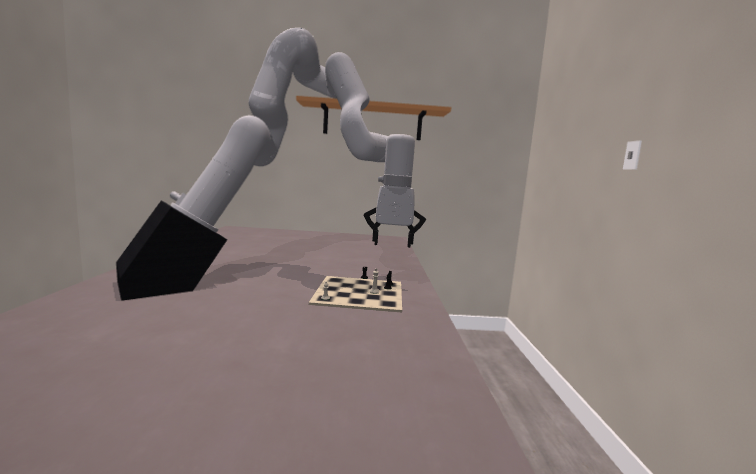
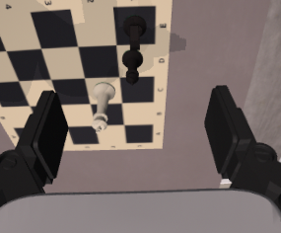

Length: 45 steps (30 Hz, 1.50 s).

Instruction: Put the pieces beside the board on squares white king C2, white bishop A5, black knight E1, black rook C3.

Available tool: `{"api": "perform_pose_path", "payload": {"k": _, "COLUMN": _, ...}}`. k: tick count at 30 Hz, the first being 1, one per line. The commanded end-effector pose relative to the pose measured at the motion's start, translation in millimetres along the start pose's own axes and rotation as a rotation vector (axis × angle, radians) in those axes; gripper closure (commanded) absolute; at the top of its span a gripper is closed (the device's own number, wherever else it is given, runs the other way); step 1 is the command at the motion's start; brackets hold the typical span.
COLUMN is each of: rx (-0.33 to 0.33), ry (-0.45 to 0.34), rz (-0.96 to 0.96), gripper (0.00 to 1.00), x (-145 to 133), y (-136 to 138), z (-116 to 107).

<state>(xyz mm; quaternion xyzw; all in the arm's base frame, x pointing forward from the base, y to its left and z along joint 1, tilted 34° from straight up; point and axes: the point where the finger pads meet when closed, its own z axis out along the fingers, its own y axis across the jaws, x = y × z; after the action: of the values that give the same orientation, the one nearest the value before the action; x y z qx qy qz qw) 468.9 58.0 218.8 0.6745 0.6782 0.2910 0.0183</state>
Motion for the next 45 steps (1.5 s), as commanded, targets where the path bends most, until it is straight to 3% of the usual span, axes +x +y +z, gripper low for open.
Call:
{"api": "perform_pose_path", "payload": {"k": 1, "rx": -0.003, "ry": 0.000, "rz": 0.000, "gripper": 0.00, "x": 0, "y": 1, "z": -1}}
{"api": "perform_pose_path", "payload": {"k": 7, "rx": -0.003, "ry": 0.000, "rz": 0.031, "gripper": 0.00, "x": 2, "y": 0, "z": -1}}
{"api": "perform_pose_path", "payload": {"k": 11, "rx": -0.003, "ry": -0.001, "rz": 0.150, "gripper": 0.00, "x": 8, "y": -7, "z": 2}}
{"api": "perform_pose_path", "payload": {"k": 33, "rx": -0.003, "ry": 0.003, "rz": 1.294, "gripper": 0.00, "x": 59, "y": -73, "z": 17}}
{"api": "perform_pose_path", "payload": {"k": 41, "rx": -0.003, "ry": 0.004, "rz": 1.346, "gripper": 0.00, "x": 61, "y": -76, "z": 17}}
{"api": "perform_pose_path", "payload": {"k": 42, "rx": -0.003, "ry": 0.004, "rz": 1.346, "gripper": 0.63, "x": 61, "y": -76, "z": 17}}
{"api": "perform_pose_path", "payload": {"k": 45, "rx": -0.003, "ry": 0.004, "rz": 1.346, "gripper": 0.63, "x": 61, "y": -76, "z": 17}}
